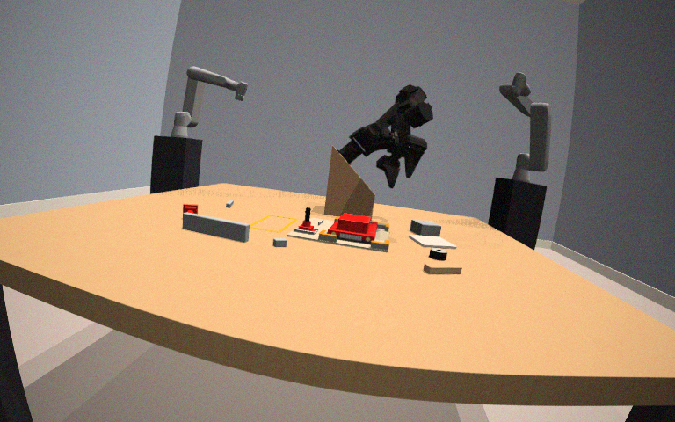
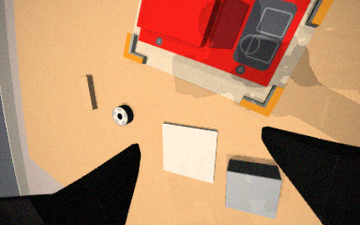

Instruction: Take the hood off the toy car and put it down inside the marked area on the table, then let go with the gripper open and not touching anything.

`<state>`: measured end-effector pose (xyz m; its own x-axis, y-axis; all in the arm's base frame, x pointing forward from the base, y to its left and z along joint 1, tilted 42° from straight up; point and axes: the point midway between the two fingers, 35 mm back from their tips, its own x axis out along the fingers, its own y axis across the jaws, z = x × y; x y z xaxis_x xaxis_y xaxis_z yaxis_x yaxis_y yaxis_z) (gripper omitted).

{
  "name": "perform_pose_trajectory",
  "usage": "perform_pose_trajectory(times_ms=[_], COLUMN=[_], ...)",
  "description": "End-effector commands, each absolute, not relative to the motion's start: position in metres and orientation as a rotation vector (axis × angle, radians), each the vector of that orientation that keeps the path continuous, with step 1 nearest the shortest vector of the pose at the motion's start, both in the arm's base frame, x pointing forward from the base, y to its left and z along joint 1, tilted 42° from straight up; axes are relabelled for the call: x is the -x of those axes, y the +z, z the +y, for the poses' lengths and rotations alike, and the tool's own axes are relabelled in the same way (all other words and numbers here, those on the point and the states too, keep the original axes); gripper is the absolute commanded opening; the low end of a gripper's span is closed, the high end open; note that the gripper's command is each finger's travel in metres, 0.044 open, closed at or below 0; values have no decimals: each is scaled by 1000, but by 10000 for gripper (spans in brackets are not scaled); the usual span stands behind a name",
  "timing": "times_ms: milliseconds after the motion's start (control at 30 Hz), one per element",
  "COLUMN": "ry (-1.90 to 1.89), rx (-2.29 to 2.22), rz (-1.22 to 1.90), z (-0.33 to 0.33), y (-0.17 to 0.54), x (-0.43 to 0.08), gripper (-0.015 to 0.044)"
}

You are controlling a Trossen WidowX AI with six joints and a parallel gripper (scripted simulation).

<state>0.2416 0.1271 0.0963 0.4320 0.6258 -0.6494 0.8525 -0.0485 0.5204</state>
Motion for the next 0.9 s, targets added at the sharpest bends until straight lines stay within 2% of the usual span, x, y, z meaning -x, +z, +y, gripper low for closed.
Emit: perform_pose_trajectory(times_ms=[0, 333, 867], ry=[-109, 184, 482], rx=[-1338, -930, -671], rz=[1380, 1487, 1515], z=[115, 91, 68], y=[84, 43, -1], x=[-283, -322, -345], gripper=[440, 440, 440])
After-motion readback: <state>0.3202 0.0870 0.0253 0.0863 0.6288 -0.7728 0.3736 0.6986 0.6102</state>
